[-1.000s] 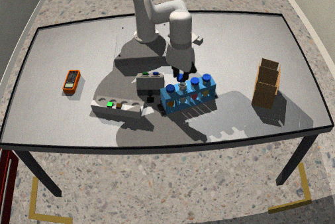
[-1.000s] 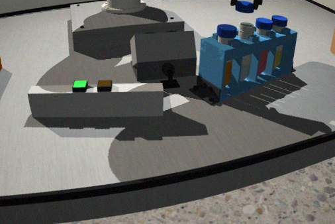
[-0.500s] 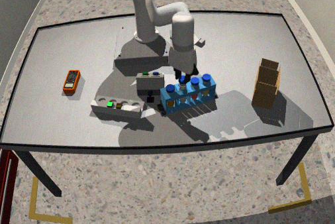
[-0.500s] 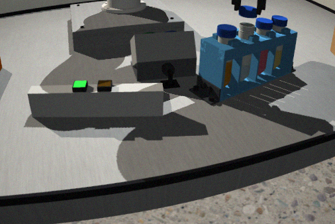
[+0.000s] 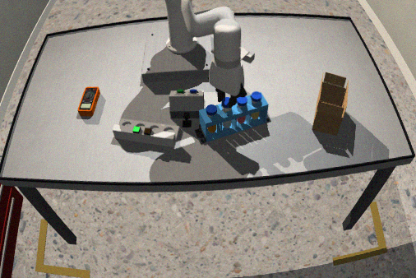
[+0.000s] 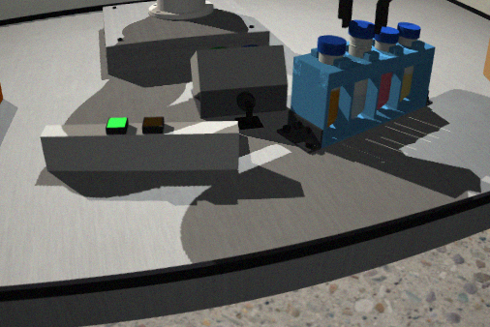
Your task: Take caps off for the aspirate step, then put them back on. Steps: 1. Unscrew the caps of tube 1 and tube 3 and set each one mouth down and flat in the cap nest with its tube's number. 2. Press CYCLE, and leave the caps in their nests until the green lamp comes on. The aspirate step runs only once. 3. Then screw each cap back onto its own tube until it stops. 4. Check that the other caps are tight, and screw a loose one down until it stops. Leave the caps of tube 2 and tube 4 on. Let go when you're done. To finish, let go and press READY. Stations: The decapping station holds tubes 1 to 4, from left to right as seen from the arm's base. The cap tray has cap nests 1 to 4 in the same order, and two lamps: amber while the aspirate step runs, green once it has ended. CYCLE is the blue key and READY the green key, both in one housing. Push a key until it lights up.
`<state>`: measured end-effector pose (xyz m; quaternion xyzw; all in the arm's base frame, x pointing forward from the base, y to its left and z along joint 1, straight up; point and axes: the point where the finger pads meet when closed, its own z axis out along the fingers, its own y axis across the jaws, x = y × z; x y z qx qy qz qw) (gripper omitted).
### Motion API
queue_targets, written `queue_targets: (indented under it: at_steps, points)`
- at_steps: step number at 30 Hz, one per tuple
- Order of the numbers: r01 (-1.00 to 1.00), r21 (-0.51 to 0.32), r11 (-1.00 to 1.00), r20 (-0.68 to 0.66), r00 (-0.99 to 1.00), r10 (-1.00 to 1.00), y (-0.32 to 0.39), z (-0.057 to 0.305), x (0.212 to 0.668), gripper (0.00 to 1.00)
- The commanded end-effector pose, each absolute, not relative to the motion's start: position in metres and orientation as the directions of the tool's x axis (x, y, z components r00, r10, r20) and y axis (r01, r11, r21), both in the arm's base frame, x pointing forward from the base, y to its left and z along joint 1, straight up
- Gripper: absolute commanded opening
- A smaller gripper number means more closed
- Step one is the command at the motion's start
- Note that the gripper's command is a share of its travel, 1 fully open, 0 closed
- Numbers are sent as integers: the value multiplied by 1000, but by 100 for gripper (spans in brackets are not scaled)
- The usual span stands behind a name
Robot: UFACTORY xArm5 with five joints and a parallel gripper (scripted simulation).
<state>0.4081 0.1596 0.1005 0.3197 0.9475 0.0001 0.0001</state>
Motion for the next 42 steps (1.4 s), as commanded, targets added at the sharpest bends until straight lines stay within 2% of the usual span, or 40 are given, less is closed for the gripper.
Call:
queue_targets:
  at_steps: [1,35,36,42]
  points:
    - [606,4,796,-2,-796,606,160,102,409,0]
    - [606,4,796,-2,-796,606,160,92,409,0]
    - [606,4,796,-2,-796,606,160,92,409,46]
    - [606,4,796,-2,-796,606,160,92,410,46]
